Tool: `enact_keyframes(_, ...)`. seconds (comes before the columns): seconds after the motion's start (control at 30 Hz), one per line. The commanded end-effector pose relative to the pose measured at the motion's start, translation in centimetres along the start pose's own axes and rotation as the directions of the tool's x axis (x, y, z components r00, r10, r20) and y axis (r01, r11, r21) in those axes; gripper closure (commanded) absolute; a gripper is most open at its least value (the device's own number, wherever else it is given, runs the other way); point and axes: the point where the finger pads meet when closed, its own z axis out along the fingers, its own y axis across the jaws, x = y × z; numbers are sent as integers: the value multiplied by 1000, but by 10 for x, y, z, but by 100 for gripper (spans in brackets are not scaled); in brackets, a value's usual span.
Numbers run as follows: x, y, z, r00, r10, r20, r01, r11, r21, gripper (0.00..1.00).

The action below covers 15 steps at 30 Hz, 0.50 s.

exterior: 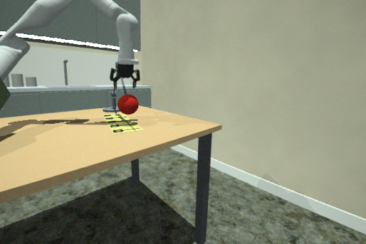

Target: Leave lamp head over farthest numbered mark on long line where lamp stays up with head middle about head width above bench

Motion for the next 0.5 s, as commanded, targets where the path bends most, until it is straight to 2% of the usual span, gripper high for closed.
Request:
enact_keyframes(0.0,-1,1,2,1000,0,1,0,1000,-4,0)
enact_keyframes(0.47,-2,3,8,1000,1,6,-1,1000,-12,0)
